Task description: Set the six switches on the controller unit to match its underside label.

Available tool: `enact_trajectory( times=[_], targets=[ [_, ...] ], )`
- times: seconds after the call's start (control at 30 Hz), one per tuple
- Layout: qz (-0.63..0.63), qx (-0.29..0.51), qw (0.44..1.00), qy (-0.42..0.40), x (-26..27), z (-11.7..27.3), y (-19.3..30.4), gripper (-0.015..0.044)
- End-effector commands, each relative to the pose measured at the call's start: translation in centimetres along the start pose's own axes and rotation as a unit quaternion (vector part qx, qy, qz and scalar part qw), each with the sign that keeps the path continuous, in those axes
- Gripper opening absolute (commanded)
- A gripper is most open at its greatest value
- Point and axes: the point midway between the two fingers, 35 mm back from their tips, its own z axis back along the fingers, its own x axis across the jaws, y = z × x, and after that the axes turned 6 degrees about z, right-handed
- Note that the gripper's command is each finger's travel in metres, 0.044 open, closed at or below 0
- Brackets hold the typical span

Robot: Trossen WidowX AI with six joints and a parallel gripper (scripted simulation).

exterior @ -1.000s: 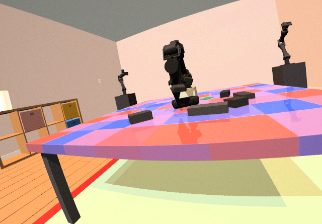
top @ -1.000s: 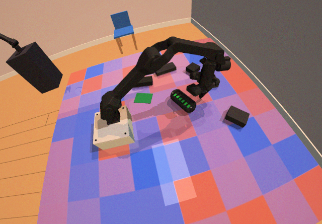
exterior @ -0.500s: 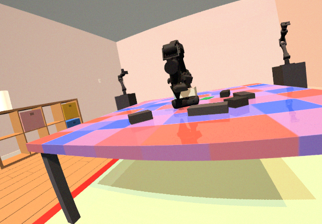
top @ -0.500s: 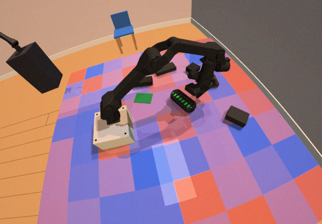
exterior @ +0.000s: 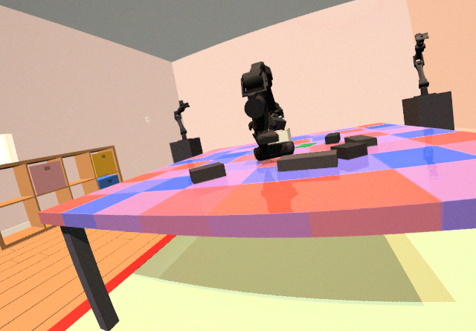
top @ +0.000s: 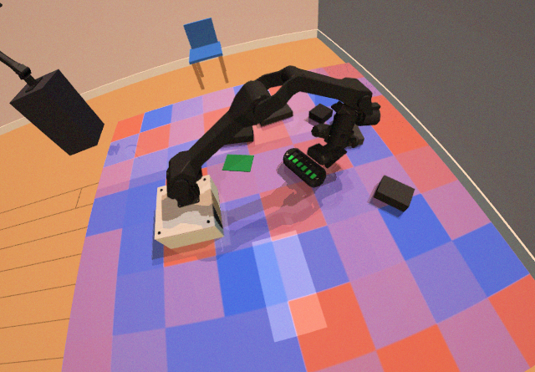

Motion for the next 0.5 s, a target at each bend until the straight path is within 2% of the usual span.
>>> enact_trajectory(
  times=[0.0,0.47],
  targets=[
    [0.003,-0.003,1.0,-0.001,-0.2,-0.8,-0.1,0.0],
    [0.003,-0.003,1.0,-0.001,-0.5,-2.3,-0.1,0.0]
  ],
)
